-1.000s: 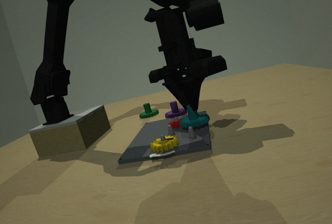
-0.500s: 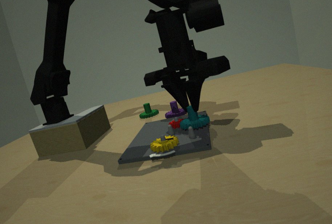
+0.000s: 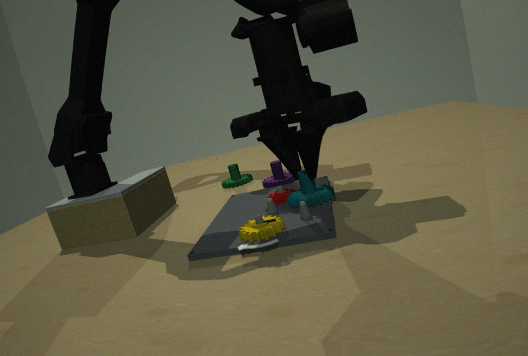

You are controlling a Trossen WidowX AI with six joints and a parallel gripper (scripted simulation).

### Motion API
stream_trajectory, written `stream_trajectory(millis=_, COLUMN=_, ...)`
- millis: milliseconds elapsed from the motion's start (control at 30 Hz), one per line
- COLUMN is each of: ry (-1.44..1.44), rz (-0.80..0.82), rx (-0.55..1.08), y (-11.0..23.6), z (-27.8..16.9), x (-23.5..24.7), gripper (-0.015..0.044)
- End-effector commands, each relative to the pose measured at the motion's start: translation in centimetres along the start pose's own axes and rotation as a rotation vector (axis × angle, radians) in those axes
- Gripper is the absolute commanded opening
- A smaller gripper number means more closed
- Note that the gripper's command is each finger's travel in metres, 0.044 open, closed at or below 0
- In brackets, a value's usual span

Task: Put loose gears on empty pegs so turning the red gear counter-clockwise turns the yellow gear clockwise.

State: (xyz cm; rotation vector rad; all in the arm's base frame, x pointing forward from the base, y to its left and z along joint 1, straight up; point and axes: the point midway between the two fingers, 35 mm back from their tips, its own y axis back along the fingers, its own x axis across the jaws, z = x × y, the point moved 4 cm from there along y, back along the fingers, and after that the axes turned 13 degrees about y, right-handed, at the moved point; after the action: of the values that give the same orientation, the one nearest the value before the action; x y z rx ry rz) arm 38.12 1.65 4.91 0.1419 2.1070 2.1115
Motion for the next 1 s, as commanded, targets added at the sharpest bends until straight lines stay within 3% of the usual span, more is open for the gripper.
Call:
stream_trajectory(millis=0, ry=-0.041, rz=-0.001, rx=0.001, y=0.1, z=0.0, x=0.0, gripper=0.0105)
stream_trajectory(millis=67, ry=-0.07, rz=-0.001, rx=0.001, y=0.3, z=0.0, x=0.0, gripper=0.014)
stream_trajectory(millis=467, ry=-0.084, rz=-0.001, rx=0.001, y=4.9, z=0.0, x=0.0, gripper=0.014)
stream_trajectory(millis=833, ry=-0.631, rz=0.01, rx=-0.008, y=4.0, z=9.9, x=8.1, gripper=0.0429)
stream_trajectory(millis=967, ry=-0.773, rz=0.013, rx=-0.008, y=3.9, z=11.8, x=10.6, gripper=0.044)
